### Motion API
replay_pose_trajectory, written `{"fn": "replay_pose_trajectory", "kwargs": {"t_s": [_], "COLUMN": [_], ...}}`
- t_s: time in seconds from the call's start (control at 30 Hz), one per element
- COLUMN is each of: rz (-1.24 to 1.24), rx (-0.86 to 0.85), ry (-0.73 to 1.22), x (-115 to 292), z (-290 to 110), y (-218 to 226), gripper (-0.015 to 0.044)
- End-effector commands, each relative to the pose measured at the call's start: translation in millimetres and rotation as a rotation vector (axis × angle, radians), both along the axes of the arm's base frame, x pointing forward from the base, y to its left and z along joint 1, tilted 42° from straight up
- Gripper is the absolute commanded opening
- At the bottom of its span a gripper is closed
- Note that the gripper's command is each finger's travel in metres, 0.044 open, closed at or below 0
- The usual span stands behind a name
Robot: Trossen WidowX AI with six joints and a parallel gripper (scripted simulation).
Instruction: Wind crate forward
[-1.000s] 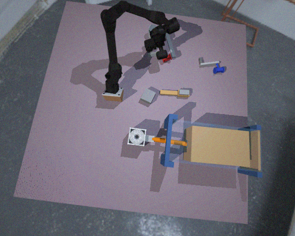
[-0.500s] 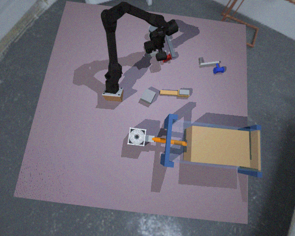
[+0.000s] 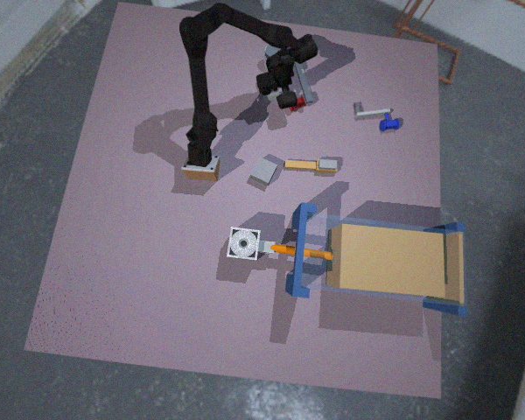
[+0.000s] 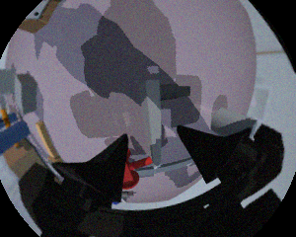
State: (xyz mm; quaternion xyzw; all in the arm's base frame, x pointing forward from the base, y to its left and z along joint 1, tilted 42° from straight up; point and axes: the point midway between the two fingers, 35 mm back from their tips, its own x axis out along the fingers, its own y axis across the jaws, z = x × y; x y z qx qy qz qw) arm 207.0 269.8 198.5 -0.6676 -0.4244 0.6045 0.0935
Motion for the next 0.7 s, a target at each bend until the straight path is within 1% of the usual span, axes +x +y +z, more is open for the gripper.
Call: {"fn": "replay_pose_trajectory", "kwargs": {"t_s": [0.0, 0.67], "rz": [0.002, 0.002], "rx": [0.001, 0.001], "ry": [-0.001, -0.001], "x": [-0.2, -0.2], "z": [0.6, 0.6], "y": [-0.2, -0.2], "gripper": [0.0320, 0.0187]}}
